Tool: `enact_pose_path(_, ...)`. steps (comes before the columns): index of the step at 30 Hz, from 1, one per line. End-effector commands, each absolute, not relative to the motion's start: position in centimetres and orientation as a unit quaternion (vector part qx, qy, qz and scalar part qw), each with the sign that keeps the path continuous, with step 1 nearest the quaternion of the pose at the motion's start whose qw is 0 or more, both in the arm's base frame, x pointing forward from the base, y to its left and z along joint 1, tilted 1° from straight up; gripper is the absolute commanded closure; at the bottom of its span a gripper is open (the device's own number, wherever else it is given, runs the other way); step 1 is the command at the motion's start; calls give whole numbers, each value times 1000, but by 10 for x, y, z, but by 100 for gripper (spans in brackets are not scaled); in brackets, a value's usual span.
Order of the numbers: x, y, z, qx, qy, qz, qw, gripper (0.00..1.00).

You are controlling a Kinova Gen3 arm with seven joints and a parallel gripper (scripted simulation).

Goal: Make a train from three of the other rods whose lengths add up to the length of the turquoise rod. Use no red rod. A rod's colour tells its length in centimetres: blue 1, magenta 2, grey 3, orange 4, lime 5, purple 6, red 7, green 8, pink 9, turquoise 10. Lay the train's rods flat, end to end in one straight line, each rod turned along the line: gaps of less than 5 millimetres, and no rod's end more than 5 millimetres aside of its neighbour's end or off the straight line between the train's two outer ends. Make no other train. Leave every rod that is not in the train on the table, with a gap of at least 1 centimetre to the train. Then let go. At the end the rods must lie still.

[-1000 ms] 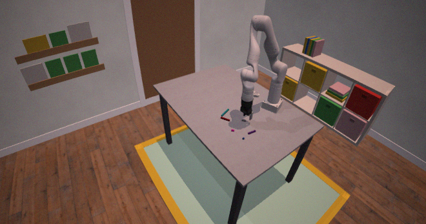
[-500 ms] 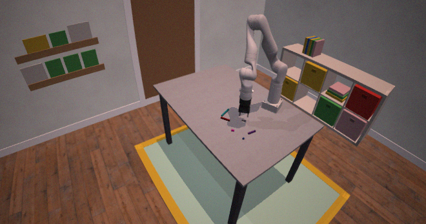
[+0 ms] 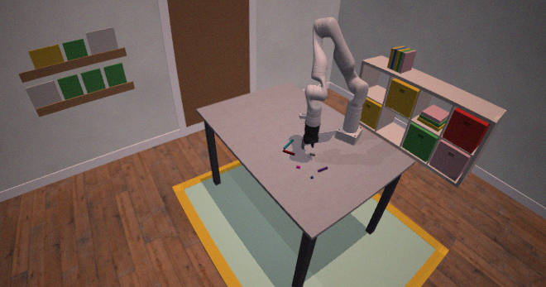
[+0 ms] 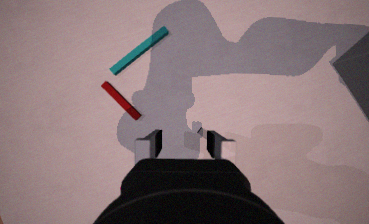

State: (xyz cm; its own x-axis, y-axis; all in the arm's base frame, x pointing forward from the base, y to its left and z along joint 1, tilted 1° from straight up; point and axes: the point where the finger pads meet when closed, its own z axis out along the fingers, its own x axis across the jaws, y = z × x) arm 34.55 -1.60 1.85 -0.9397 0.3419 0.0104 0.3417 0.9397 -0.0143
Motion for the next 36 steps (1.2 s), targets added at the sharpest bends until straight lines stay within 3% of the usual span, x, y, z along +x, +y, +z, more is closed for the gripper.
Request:
enact_pose_path(1, 344, -23, 19, -158, -987, 6, 11, 0)
enact_pose_path(16, 358, -29, 22, -28, -1000, 3, -2, 0)
enact_pose_path(36, 361, -29, 23, -7, -1000, 3, -5, 0)
